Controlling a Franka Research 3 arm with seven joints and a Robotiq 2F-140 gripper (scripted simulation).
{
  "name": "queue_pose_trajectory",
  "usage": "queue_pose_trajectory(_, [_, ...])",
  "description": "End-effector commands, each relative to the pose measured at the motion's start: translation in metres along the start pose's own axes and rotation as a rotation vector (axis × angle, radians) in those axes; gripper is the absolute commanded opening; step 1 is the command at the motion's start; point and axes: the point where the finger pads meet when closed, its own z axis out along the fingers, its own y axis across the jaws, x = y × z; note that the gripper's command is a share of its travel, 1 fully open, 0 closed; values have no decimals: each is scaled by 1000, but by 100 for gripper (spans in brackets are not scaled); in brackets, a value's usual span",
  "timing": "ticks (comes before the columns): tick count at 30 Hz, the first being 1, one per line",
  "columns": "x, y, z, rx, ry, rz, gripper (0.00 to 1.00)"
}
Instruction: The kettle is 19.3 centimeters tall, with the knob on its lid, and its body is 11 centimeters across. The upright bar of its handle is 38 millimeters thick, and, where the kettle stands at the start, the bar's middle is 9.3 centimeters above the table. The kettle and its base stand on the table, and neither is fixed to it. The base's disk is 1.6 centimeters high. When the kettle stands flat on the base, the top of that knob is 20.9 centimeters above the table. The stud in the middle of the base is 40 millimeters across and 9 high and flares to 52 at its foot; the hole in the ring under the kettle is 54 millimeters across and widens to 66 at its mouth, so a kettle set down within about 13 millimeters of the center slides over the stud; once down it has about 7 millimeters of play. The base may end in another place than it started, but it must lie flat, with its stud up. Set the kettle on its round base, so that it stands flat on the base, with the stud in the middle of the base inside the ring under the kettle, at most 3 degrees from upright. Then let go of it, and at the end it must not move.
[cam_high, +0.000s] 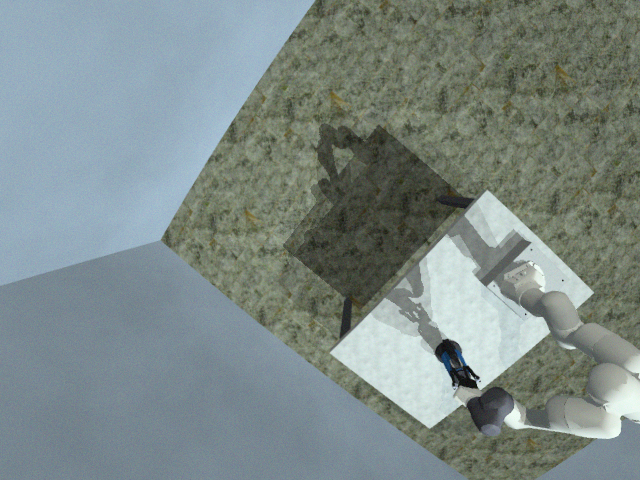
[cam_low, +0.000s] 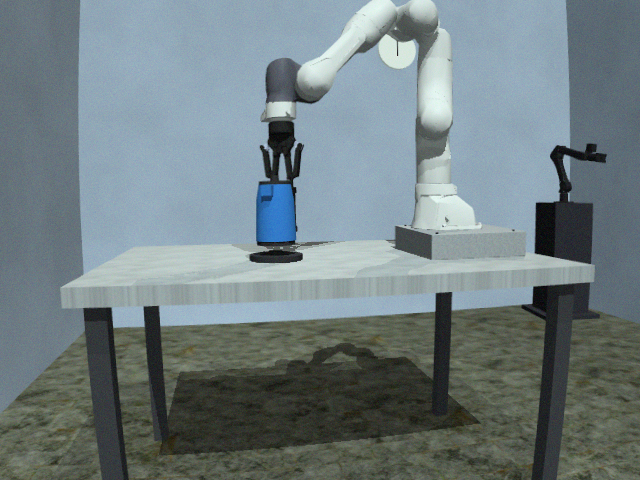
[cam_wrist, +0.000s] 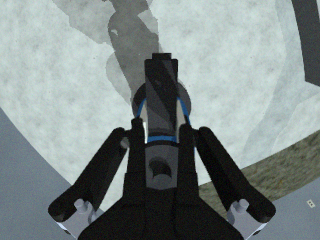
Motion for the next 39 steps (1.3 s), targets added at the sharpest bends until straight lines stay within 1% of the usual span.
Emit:
queue_pose_trajectory(1, [-3, -4, 3, 13, -4, 2, 0])
queue_pose_trajectory(7, [-3, -4, 12, 13, -4, 2, 0])
queue_pose_trajectory(12, [-3, -4, 13, 13, -4, 2, 0])
queue_pose_trajectory(39, [-3, -4, 14, 13, -4, 2, 0])
